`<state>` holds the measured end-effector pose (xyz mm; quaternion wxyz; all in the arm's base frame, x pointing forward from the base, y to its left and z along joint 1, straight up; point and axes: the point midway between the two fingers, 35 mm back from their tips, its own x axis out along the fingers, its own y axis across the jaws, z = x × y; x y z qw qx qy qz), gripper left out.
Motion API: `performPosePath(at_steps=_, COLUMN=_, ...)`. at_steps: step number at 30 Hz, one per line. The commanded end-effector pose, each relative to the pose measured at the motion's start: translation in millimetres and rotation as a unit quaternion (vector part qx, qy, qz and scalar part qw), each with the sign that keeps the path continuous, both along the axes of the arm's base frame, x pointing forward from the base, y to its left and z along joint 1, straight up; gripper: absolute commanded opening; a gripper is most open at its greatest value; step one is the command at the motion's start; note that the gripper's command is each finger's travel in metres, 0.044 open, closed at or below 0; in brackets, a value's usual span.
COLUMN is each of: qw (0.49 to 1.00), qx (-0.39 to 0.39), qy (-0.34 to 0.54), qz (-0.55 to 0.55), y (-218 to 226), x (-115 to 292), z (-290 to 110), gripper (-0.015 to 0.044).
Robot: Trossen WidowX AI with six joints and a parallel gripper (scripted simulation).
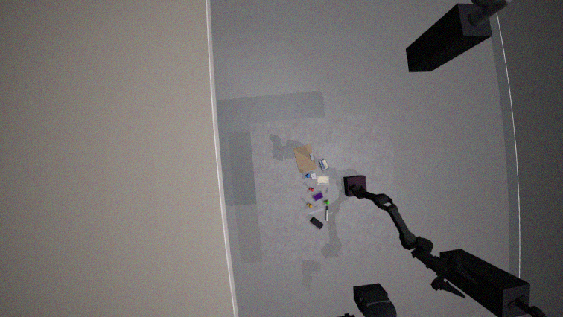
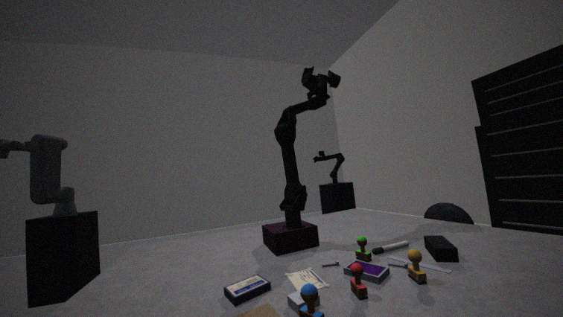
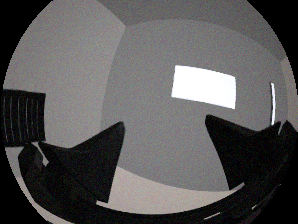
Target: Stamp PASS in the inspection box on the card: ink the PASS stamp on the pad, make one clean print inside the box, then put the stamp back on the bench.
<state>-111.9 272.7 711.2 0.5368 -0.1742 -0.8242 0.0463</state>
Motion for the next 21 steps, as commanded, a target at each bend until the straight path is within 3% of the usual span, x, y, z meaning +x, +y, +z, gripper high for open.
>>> performPosePath(at_steps=1, qw=1.000, qx=-0.002, qy=0.000, qz=0.000, y=1, x=0, z=-1, gripper=0.0374)
performPosePath(at_steps=7, qw=0.995, qx=-0.096, qy=0.012, qz=-0.005, y=43, x=22, z=-27, gripper=0.0222)
performPosePath(at_steps=14, qw=0.963, qx=-0.257, qy=0.077, qz=0.007, y=105, x=67, z=-84, gripper=0.0222)
performPosePath(at_steps=21, qw=0.878, qx=-0.423, qy=0.222, qz=0.023, y=158, x=137, z=-168, gripper=0.0222)
